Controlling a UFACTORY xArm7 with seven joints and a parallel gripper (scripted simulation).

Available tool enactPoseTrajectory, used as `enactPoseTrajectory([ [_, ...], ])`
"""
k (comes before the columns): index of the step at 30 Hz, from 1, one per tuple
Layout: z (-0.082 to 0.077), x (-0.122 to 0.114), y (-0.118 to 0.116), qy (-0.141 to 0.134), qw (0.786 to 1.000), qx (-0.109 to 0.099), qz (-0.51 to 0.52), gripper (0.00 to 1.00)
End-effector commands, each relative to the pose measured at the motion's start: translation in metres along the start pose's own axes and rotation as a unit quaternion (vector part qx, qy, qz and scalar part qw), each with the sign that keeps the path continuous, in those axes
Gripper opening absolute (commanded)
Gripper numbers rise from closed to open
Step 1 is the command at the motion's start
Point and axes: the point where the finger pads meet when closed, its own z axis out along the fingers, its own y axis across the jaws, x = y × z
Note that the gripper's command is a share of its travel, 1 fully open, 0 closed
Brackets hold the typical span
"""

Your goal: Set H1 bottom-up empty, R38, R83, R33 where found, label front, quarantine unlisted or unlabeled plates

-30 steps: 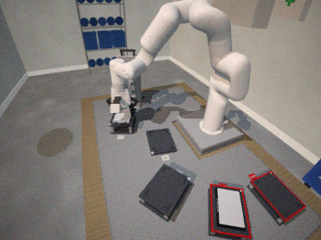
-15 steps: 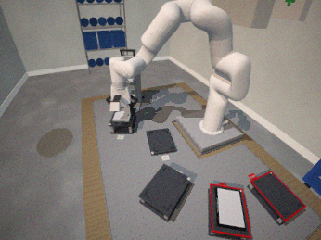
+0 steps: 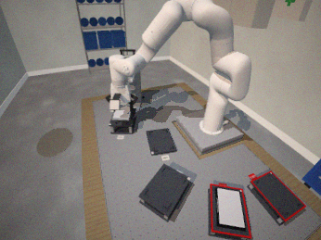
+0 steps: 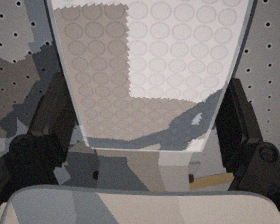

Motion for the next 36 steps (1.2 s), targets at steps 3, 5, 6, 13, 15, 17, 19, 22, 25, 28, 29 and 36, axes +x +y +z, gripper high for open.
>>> enactPoseTrajectory([
  [3,-0.005,0.000,0.001,0.000,1.000,-0.002,0.000,0.00],
  [5,-0.006,0.000,0.001,0.000,1.000,-0.002,0.000,0.00],
  [6,-0.007,0.000,0.001,0.000,1.000,-0.002,0.000,0.00],
  [13,-0.011,0.000,0.001,0.000,1.000,-0.002,0.000,0.00],
  [15,-0.012,0.000,0.001,0.000,1.000,-0.002,0.000,0.00],
  [17,-0.012,0.000,0.001,0.000,1.000,-0.002,0.000,0.00],
  [19,-0.012,0.000,0.001,0.000,1.000,-0.002,0.000,0.00],
  [22,-0.012,0.000,0.001,0.000,1.000,-0.002,0.000,0.00],
  [25,-0.014,0.000,0.001,0.000,1.000,-0.002,0.000,0.00],
  [28,-0.016,0.000,0.001,0.000,1.000,-0.002,0.000,0.00],
  [29,-0.017,0.000,0.001,0.000,1.000,-0.002,0.000,0.00],
  [36,-0.020,0.000,0.001,0.000,1.000,-0.002,0.000,0.00],
])
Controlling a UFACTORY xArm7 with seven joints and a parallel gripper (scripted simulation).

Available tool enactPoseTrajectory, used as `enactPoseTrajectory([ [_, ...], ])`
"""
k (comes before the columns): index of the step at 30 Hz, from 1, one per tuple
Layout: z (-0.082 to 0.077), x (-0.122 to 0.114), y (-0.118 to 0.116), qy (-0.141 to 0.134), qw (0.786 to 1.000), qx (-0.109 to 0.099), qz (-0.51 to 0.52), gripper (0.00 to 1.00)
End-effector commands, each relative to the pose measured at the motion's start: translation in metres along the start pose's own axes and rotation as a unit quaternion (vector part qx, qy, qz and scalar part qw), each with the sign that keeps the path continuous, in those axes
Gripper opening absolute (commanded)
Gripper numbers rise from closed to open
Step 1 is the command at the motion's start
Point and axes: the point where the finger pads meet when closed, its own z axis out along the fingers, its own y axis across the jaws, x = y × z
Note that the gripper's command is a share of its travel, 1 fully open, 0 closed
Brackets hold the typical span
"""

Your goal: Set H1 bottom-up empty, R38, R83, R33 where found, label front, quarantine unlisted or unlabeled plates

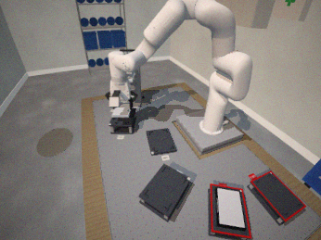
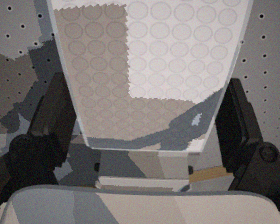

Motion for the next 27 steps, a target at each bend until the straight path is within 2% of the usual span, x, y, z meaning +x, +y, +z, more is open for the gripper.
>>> enactPoseTrajectory([
  [1,-0.004,0.000,0.001,0.000,1.000,-0.002,0.000,0.00],
  [27,-0.020,0.000,0.001,0.000,1.000,-0.002,0.000,0.00],
])
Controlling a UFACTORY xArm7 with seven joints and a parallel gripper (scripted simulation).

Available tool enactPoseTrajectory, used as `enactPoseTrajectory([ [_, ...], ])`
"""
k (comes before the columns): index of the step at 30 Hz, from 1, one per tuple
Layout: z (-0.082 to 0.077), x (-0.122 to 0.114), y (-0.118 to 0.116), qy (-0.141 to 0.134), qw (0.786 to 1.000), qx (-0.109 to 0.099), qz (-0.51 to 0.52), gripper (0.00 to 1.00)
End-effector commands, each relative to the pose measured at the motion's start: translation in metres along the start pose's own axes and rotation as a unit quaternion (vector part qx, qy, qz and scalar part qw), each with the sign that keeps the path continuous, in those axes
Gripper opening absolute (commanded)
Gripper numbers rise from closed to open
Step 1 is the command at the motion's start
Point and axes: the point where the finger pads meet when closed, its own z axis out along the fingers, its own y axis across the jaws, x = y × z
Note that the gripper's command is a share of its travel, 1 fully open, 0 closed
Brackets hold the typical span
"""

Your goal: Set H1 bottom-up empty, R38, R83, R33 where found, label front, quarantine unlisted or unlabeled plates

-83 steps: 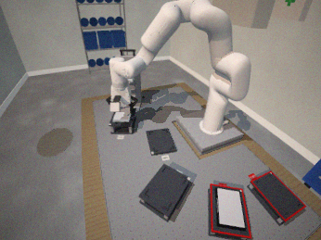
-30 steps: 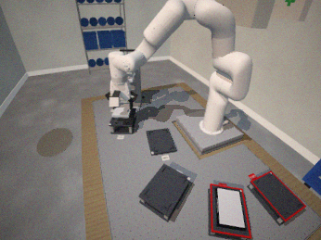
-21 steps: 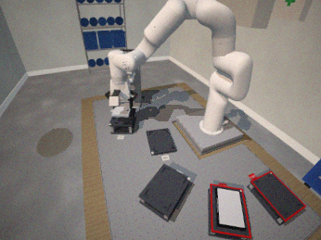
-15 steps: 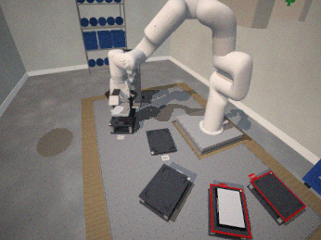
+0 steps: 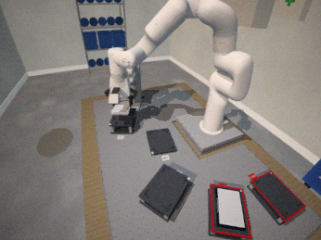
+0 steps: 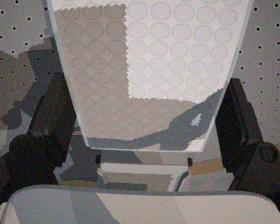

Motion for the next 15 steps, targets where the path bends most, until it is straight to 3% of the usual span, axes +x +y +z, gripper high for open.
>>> enactPoseTrajectory([
  [1,-0.0043,-0.0002,0.0014,0.000,1.000,-0.002,0.000,0.00],
  [15,-0.0090,-0.0002,0.0014,0.000,1.000,-0.002,0.000,0.00],
])
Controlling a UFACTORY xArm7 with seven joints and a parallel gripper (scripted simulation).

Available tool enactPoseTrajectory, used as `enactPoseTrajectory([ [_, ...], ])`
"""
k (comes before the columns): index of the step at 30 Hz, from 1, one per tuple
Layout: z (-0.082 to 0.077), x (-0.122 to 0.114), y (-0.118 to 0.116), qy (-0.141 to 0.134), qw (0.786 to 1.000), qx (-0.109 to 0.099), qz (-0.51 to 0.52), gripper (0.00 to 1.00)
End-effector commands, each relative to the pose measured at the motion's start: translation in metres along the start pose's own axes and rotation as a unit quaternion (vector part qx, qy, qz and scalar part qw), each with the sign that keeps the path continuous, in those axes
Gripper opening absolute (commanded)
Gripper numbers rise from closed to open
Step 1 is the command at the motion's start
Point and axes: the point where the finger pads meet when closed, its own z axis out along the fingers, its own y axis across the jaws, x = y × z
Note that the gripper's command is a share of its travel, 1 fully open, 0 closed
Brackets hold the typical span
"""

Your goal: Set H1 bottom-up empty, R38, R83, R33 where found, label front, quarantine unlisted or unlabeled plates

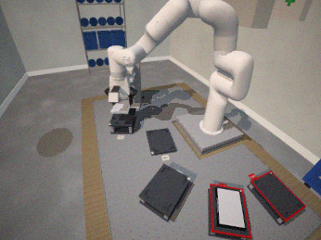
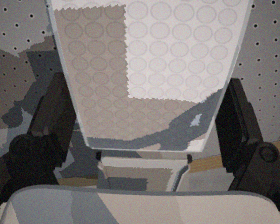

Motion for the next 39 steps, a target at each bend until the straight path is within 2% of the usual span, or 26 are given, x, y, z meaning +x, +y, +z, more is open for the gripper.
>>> enactPoseTrajectory([
  [1,-0.002,0.000,0.001,0.000,1.000,-0.002,0.000,0.00],
  [7,-0.002,0.000,0.001,0.000,1.000,-0.002,0.000,0.00],
  [21,-0.048,0.000,0.001,0.000,1.000,-0.002,0.000,0.00],
  [23,-0.048,0.000,0.001,0.000,1.000,-0.002,0.000,0.00],
  [39,-0.098,0.000,0.001,0.000,1.000,-0.002,0.000,0.00],
])
